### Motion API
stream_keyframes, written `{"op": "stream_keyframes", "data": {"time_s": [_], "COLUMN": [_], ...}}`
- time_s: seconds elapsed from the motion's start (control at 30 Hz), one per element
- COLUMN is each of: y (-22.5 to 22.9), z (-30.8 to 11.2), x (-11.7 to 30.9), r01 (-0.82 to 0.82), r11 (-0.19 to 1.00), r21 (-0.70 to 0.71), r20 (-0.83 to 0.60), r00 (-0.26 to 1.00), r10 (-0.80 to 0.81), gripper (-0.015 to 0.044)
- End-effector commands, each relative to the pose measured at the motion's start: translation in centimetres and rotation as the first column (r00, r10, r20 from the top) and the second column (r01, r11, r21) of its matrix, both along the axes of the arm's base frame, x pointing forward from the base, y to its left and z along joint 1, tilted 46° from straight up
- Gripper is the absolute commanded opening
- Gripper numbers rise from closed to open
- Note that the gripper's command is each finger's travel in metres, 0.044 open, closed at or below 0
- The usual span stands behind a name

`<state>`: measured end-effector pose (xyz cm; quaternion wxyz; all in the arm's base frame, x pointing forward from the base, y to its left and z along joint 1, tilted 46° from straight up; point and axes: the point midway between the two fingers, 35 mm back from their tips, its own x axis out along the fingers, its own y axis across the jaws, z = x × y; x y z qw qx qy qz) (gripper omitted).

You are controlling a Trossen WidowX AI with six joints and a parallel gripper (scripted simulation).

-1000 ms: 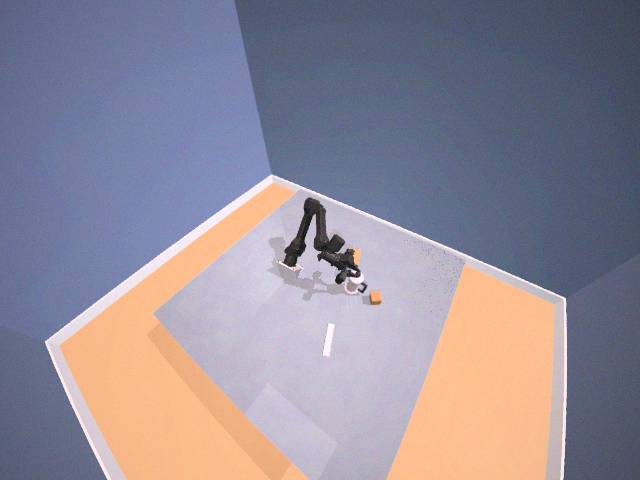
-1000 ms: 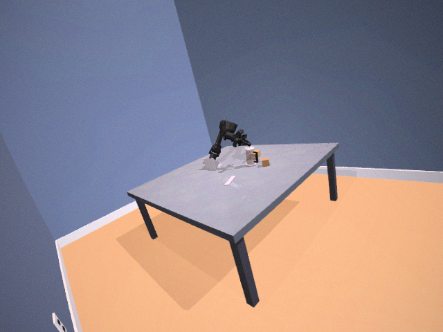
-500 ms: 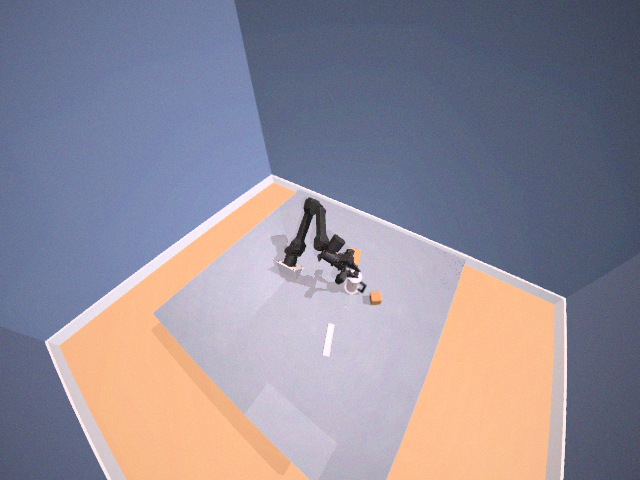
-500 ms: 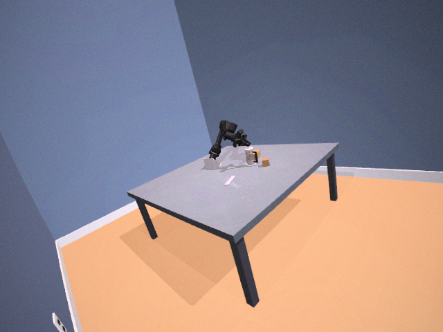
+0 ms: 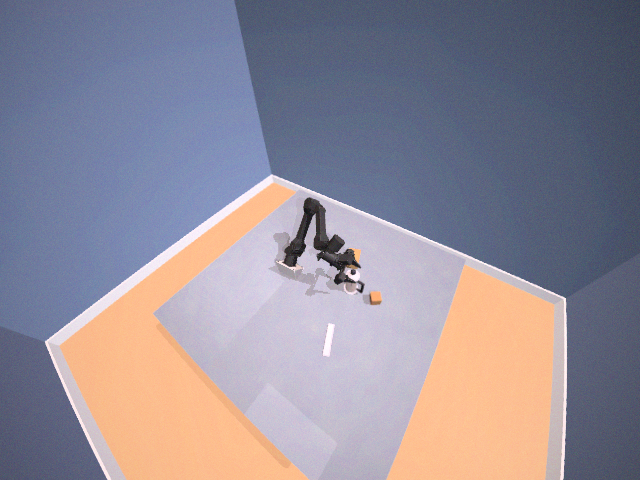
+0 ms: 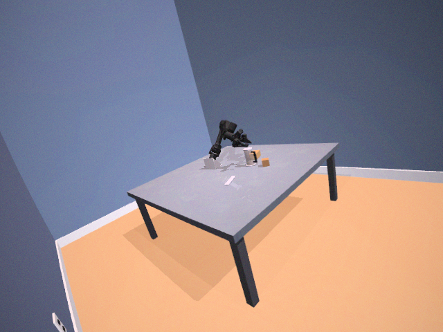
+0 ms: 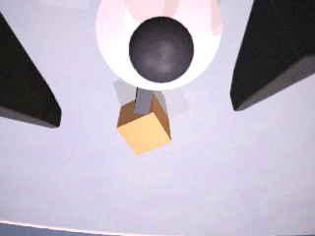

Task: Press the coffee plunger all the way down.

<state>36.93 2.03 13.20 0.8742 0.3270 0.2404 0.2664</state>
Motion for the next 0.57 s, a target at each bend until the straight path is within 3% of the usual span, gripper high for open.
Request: {"op": "stream_keyframes", "data": {"time_s": [0.0,0.17,0.53], "y": [-1.9,-5.3,-5.4], "z": [2.0,5.7,5.7], "x": [0.1,-1.2,-1.3], "r01": [0.0,-0.003,-0.002], "r11": [1.0,1.0,1.0], "r21": [-0.01,-0.002,-0.001], "r20": [0.013,0.008,0.008], "r00": [1.0,1.0,1.0], "r10": [0.0,0.003,0.002], "gripper": [0.044,0.044,0.044]}}
